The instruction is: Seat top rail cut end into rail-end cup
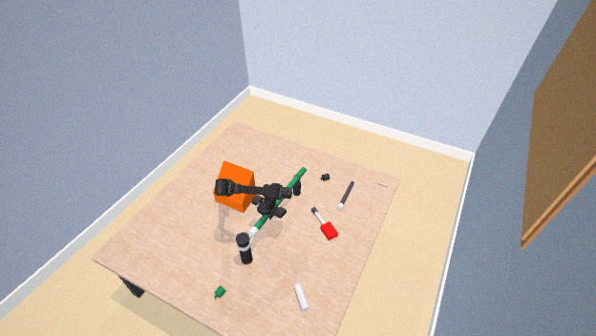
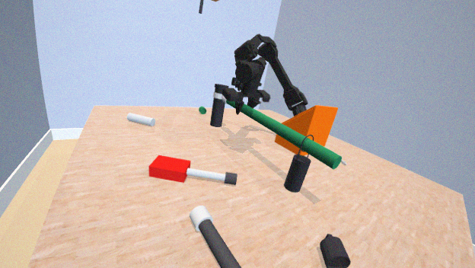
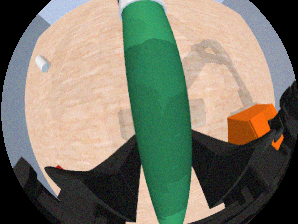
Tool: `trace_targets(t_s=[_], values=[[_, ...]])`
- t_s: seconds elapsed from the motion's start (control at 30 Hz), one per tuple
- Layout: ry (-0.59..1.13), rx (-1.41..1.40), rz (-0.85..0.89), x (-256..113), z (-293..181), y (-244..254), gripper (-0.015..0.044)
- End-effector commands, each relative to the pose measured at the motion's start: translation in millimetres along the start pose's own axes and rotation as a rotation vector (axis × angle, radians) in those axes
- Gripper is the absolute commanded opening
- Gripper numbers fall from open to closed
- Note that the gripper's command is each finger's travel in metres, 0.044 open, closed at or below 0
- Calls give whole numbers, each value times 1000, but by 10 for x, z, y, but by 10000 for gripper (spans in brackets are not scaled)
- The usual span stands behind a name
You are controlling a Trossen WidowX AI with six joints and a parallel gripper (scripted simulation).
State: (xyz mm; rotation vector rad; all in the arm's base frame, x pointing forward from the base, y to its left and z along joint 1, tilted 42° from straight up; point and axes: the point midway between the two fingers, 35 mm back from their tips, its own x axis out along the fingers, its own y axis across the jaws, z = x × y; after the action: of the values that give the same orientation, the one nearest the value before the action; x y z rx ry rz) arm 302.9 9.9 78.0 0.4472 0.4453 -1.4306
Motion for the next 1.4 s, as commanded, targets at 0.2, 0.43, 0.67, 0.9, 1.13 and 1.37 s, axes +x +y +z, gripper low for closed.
trace_targets(t_s=[0.2, 0.43, 0.67, 0.9, 1.13, 1.37], values=[[6, 0, 1, -232, -148, 2, 440], [3, 0, -1, -481, -297, -28, 440], [18, -75, 46, -751, -285, -32, 440], [22, -92, 55, -835, -287, -43, 440], [22, -92, 55, -835, -287, -43, 440], [22, -92, 55, -835, -287, -43, 440]])
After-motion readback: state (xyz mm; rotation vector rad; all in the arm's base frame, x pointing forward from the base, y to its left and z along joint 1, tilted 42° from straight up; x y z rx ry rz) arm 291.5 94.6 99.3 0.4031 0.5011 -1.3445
